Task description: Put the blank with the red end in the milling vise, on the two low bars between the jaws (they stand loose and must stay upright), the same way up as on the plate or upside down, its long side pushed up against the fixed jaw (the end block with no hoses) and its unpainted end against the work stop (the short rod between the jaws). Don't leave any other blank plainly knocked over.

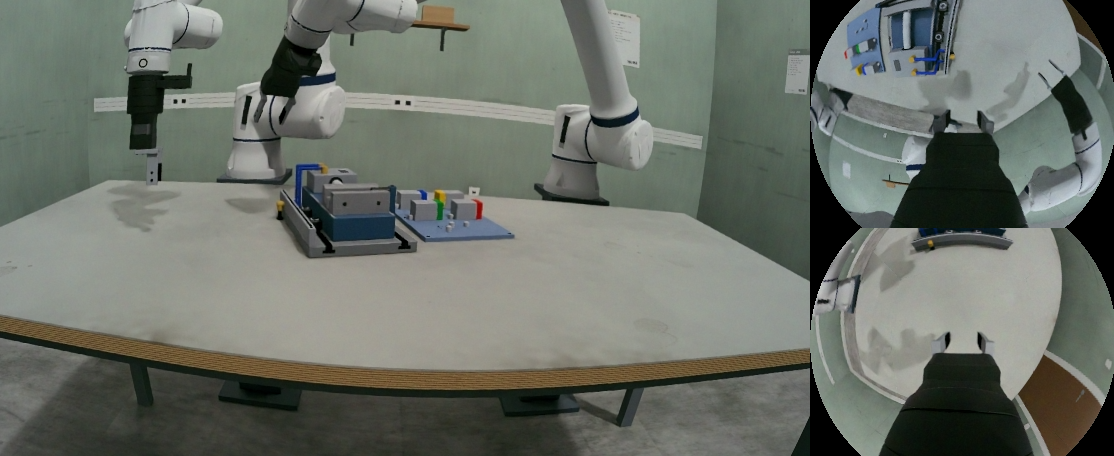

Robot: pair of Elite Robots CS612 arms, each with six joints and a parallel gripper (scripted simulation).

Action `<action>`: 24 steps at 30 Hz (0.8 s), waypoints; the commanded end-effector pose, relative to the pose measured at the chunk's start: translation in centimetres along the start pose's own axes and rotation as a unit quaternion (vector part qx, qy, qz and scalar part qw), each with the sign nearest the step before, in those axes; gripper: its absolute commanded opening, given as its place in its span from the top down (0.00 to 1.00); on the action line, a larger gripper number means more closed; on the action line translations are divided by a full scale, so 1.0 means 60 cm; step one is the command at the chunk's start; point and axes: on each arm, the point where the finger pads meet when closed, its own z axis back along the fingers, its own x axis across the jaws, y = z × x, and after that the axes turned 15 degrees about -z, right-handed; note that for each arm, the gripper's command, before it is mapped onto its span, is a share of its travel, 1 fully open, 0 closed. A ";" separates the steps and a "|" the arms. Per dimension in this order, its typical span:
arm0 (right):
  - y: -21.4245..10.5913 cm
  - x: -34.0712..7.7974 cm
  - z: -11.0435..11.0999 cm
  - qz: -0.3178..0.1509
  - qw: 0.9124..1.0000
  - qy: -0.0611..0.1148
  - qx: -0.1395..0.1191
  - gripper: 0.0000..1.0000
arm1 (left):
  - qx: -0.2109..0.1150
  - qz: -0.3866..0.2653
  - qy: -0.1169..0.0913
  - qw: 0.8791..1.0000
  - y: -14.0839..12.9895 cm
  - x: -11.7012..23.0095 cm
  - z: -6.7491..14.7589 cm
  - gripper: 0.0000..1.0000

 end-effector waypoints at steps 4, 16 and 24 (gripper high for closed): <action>-0.001 0.001 0.002 0.000 1.000 -0.001 0.000 0.00 | 0.003 0.008 -0.003 1.000 0.012 -0.005 0.014 0.00; -0.001 0.001 0.002 0.000 1.000 -0.001 0.000 0.00 | 0.013 0.036 -0.012 0.999 0.054 -0.026 0.052 0.00; -0.001 0.001 0.002 0.000 1.000 -0.001 0.000 0.00 | 0.019 0.054 -0.017 0.998 0.080 -0.041 0.077 0.00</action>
